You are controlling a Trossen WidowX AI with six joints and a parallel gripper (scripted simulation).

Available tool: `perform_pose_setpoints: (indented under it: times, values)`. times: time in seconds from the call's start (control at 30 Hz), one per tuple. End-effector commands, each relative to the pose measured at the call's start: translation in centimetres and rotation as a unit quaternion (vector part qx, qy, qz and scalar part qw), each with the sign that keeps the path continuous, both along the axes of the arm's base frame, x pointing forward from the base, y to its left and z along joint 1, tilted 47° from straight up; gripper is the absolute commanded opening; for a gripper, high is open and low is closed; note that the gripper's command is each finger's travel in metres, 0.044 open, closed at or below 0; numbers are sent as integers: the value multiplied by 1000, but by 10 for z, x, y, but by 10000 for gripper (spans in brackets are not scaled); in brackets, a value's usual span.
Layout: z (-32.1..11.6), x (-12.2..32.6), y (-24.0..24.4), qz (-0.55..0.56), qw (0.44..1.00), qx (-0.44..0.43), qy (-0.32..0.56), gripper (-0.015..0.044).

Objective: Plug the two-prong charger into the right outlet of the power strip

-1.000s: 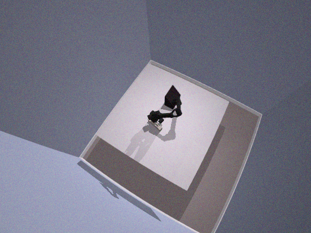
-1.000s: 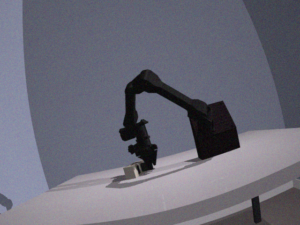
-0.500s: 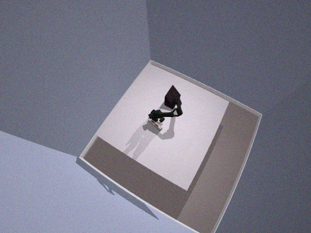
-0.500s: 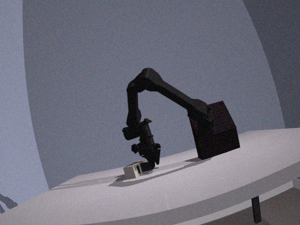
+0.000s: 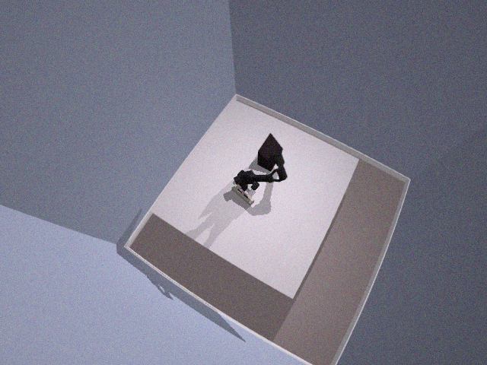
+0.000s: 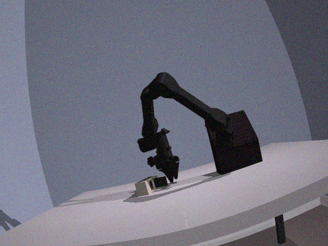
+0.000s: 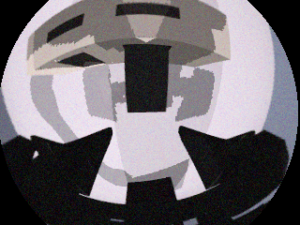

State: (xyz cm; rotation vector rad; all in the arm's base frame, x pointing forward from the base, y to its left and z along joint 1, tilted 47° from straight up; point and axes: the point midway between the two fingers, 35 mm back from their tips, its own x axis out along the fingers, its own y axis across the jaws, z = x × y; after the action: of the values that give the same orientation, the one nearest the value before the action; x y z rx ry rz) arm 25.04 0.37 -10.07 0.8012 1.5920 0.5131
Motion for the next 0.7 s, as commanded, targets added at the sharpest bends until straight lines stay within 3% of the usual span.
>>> perform_pose_setpoints:
  times: [0.0, 0.2, 0.47, 0.67]
  values:
    - [1, -4, 0, 2, 1000, -2, -3, 440]
    - [3, -3, -4, -16, 1000, -2, -20, 440]
    - [49, 9, -58, -170, 954, -45, -244, 440]
    - [51, 9, -59, -173, 952, -46, -249, 440]
